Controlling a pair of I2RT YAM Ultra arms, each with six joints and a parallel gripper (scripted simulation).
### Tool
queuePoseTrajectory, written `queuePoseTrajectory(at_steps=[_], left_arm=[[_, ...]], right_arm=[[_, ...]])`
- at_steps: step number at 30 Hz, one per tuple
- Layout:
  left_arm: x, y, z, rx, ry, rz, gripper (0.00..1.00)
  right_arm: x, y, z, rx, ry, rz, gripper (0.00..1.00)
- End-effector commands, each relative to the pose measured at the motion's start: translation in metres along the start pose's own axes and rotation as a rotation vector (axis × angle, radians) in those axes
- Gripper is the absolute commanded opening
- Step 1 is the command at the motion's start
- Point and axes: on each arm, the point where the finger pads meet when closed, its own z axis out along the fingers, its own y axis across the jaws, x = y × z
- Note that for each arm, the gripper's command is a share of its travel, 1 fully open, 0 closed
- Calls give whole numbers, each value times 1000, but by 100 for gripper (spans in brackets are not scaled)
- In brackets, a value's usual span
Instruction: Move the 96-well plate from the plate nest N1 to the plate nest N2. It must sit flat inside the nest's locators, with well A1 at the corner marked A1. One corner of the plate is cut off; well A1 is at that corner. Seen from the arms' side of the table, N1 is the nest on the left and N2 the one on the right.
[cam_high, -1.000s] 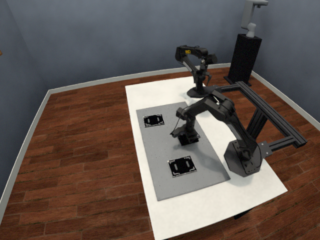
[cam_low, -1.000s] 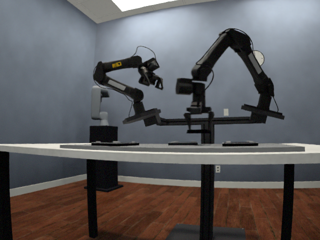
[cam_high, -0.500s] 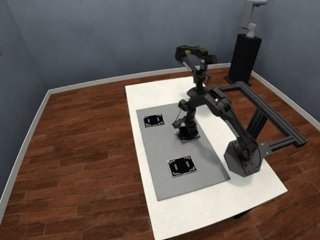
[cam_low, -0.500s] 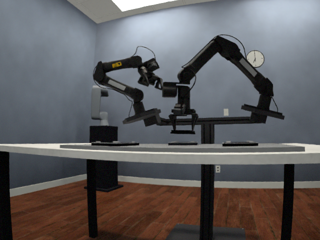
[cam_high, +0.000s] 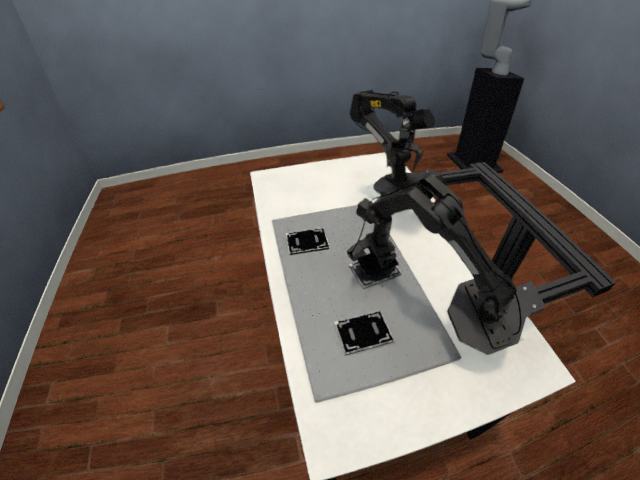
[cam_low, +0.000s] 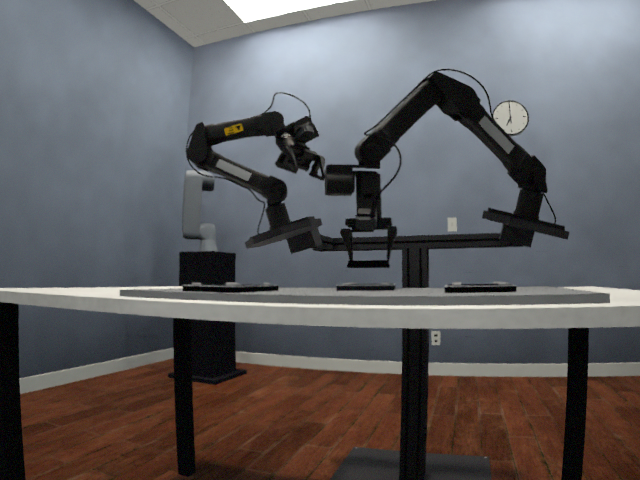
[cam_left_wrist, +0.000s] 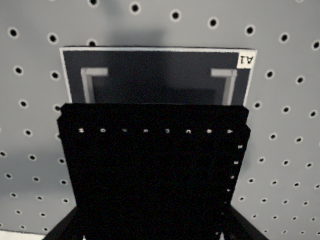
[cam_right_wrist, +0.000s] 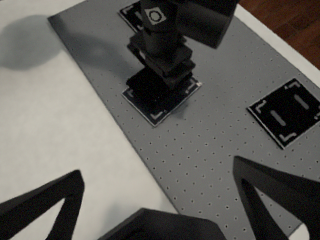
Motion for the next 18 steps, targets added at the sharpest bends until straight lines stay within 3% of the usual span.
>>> queuePoseTrajectory(at_steps=[1,3,6,18], left_arm=[[-7,-6,-4,6,-20,-23,78],[-14,-20,1,51,-34,-18,78],[-10,-7,13,4,-19,-19,78],[-8,-10,9,16,-15,-15,78]], right_arm=[[-5,-3,-5,4,-20,3,100],[-5,-3,-5,4,-20,3,100],[-5,-3,-5,4,-20,3,100],[-5,-3,-5,4,-20,3,100]])
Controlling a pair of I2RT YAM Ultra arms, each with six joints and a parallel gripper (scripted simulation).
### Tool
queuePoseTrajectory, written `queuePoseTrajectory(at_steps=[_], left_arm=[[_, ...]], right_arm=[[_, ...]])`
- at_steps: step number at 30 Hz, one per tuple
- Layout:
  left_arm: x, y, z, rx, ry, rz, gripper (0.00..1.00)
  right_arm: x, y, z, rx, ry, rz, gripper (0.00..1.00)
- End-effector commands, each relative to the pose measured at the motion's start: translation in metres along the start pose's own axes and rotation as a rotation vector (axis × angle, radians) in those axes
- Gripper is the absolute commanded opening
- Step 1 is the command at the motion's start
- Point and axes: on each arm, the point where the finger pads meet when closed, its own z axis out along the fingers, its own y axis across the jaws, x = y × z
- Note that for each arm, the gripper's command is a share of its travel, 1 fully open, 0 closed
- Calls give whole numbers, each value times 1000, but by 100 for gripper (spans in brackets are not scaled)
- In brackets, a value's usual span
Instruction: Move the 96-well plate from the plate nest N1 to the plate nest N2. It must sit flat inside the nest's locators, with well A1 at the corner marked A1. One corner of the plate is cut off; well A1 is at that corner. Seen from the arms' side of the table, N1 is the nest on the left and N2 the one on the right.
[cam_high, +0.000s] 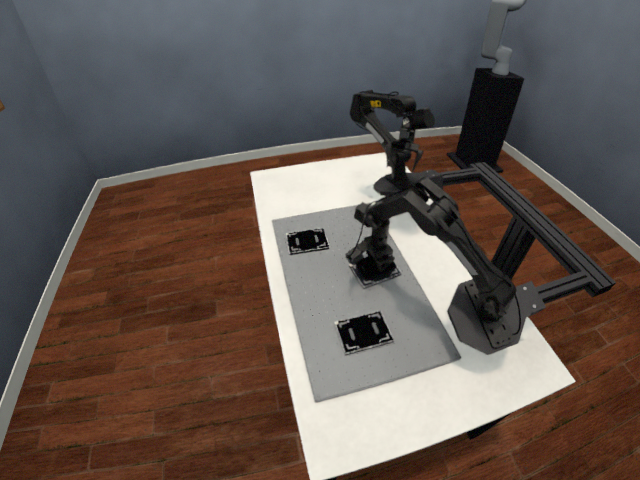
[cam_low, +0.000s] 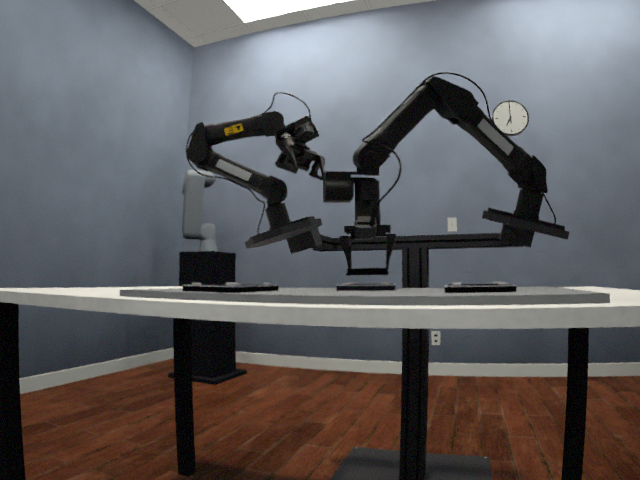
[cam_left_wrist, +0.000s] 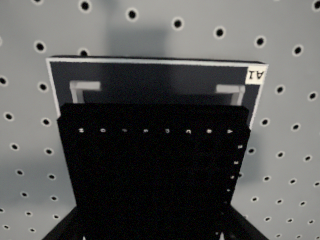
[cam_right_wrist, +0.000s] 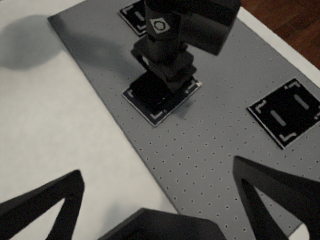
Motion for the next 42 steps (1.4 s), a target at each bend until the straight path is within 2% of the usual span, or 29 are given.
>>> queuePoseTrajectory(at_steps=[1,5,15,19,25,28,42], left_arm=[[-3,-7,-8,25,-14,-2,78],[-1,-6,-5,31,-27,8,78],[-2,1,26,10,-28,7,78],[-3,-9,24,30,-36,7,78],[-4,-5,35,16,-31,0,78],[1,-6,15,4,-20,3,78],[0,-4,18,20,-16,1,78]], right_arm=[[-5,-3,-5,4,-20,3,100],[-5,-3,-5,4,-20,3,100],[-5,-3,-5,4,-20,3,100],[-5,-3,-5,4,-20,3,100],[-5,-3,-5,4,-20,3,100],[-5,-3,-5,4,-20,3,100],[-5,-3,-5,4,-20,3,100]])
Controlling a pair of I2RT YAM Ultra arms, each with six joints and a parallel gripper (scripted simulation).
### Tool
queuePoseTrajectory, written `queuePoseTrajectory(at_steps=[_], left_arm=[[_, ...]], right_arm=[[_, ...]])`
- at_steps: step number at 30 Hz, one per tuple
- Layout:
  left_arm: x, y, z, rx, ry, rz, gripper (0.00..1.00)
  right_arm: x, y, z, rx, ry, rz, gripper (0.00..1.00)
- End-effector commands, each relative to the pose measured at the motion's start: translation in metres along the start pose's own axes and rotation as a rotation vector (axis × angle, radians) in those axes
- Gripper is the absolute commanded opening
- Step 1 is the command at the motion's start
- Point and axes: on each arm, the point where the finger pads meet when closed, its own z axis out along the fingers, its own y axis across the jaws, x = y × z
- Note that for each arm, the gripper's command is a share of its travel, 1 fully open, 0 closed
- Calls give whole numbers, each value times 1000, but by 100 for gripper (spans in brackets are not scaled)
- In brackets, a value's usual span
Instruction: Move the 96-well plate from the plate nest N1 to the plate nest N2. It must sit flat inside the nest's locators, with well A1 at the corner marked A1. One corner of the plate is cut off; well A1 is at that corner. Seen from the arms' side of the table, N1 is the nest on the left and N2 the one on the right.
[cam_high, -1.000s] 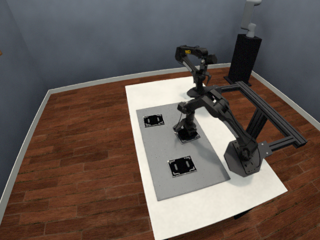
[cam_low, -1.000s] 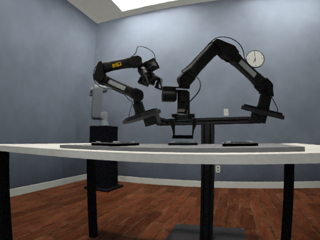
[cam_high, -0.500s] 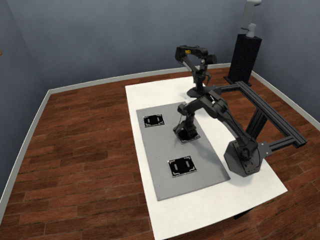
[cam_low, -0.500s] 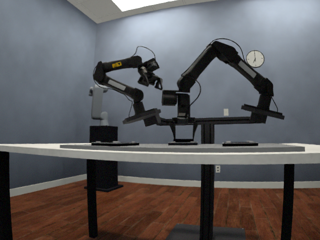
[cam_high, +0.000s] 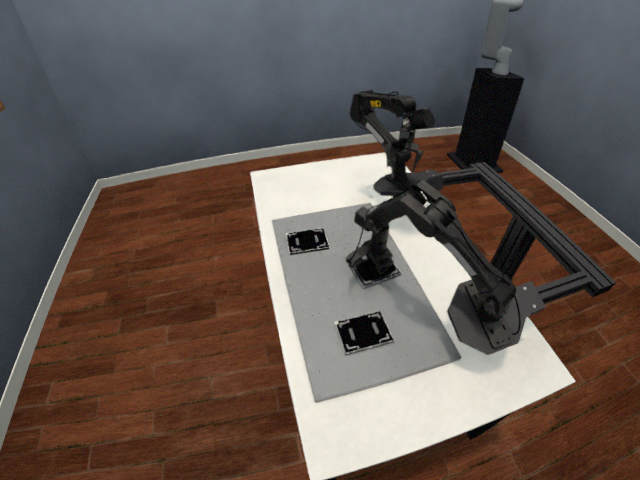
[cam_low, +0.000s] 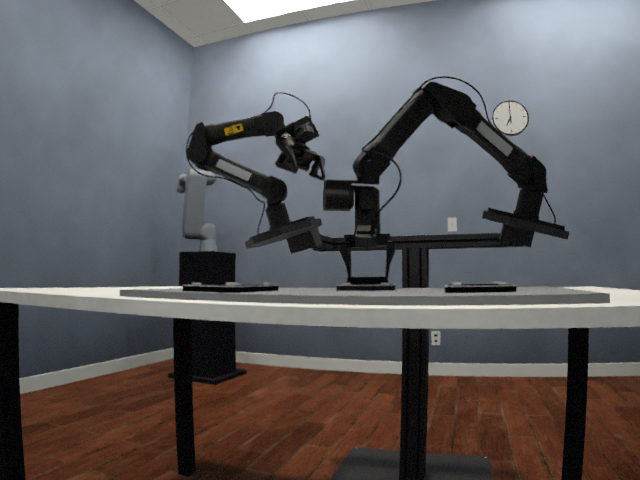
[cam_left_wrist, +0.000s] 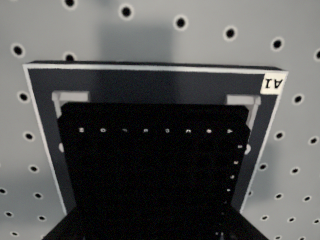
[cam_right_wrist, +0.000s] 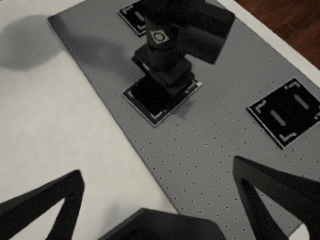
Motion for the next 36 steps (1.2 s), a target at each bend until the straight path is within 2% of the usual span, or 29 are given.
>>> queuePoseTrajectory(at_steps=[1,6,14,17,20,22,26,36], left_arm=[[-1,-4,-3,23,-12,4,78],[-3,-1,13,17,-20,4,78],[-2,1,19,1,-14,-3,78],[-1,-6,-4,13,-10,-2,78],[-1,-6,-4,13,-10,-2,78],[-1,-6,-4,13,-10,-2,100],[0,-1,-3,2,-16,4,100],[-2,-5,-24,72,-23,4,100]], right_arm=[[-5,-3,-5,4,-20,3,100],[-5,-3,-5,4,-20,3,100],[-5,-3,-5,4,-20,3,100],[-5,-3,-5,4,-20,3,100],[-5,-3,-5,4,-20,3,100],[-5,-3,-5,4,-20,3,100],[-5,-3,-5,4,-20,3,100],[-5,-3,-5,4,-20,3,100]])
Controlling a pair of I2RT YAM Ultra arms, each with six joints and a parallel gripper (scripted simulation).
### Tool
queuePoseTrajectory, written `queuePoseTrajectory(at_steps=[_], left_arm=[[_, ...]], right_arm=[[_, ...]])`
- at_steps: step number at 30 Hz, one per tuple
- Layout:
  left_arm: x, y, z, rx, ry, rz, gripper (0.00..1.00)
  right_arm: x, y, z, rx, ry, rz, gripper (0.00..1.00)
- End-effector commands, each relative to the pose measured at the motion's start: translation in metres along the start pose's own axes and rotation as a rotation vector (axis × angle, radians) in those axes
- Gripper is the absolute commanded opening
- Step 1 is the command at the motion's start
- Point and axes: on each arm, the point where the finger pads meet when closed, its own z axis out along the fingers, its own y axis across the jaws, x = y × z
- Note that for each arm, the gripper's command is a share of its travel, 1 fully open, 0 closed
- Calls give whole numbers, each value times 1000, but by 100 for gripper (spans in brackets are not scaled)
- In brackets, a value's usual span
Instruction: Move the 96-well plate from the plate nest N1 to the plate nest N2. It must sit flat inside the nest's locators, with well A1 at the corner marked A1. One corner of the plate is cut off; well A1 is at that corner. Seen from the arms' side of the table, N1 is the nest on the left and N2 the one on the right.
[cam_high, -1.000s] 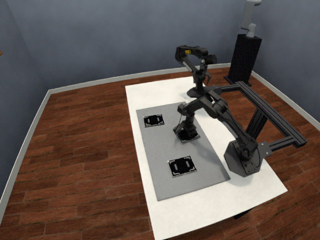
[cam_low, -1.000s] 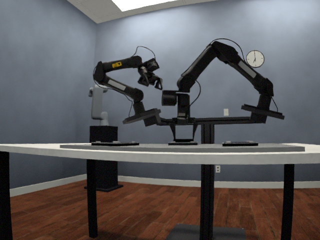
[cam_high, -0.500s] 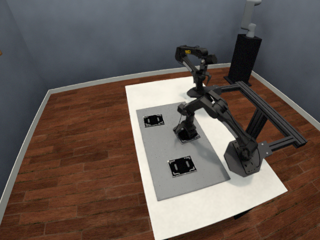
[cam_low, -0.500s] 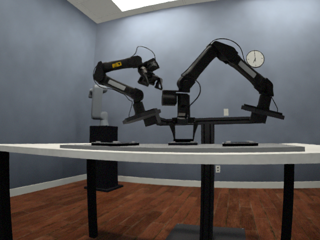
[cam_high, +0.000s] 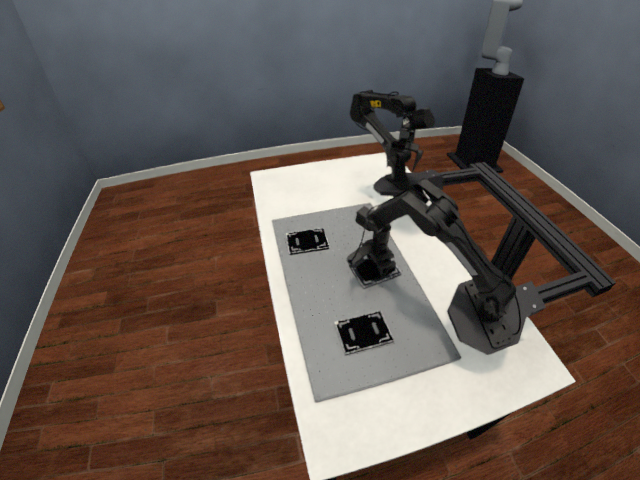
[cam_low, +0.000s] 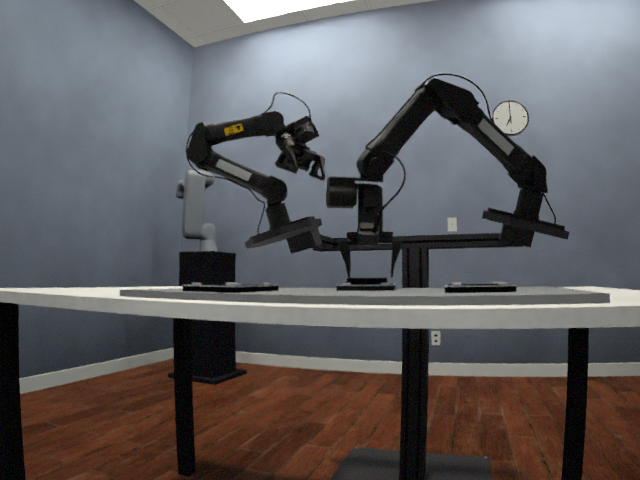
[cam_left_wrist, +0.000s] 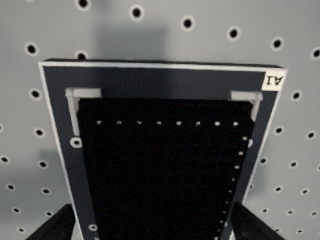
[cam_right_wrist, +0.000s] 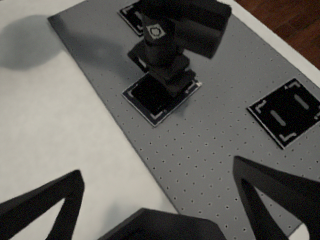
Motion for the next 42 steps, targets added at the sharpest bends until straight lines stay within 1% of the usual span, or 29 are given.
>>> queuePoseTrajectory(at_steps=[1,5,9,12,15,20,21,22,24,27,30,31,34,37,39,41,42], left_arm=[[-1,-7,-19,42,-15,5,100],[-2,-8,-32,40,-15,-2,100],[-4,-8,-34,38,-27,-1,100],[-1,-17,-36,39,-16,-2,100],[-2,-25,-68,52,-15,-4,100],[-1,-24,-117,52,-15,-4,100],[-1,-16,-115,25,-19,0,100],[-2,-16,-108,22,-18,-6,100],[-2,-16,-108,22,-18,-6,100],[-3,-7,-94,-14,-11,1,100],[1,-1,-91,-36,-7,3,100],[0,-5,-91,-21,-13,9,100],[-9,-12,-99,27,-43,13,100],[-24,-4,-101,51,-93,24,100],[-35,9,-103,60,-133,37,100],[-35,9,-103,60,-133,37,100],[-41,19,-105,62,-156,45,100]], right_arm=[[-5,-3,-5,4,-20,3,100],[-5,-3,-5,4,-20,3,100],[-5,-3,-5,4,-20,3,100],[-5,-3,-5,4,-20,3,100],[-5,-3,-5,4,-20,3,100],[-5,-3,-5,4,-20,3,100],[-5,-3,-5,4,-20,3,100],[-5,-3,-5,4,-20,3,100],[-5,-3,-5,4,-20,3,100],[-5,-3,-5,4,-20,3,100],[-5,-3,-5,4,-20,3,100],[-9,-2,-8,-11,-34,16,100],[-17,11,-5,-42,-35,4,100],[-34,29,5,-73,-36,-4,100],[-48,40,17,-82,-25,-12,100],[-48,40,17,-82,-25,-12,100],[-55,45,28,-81,-13,-17,100]])
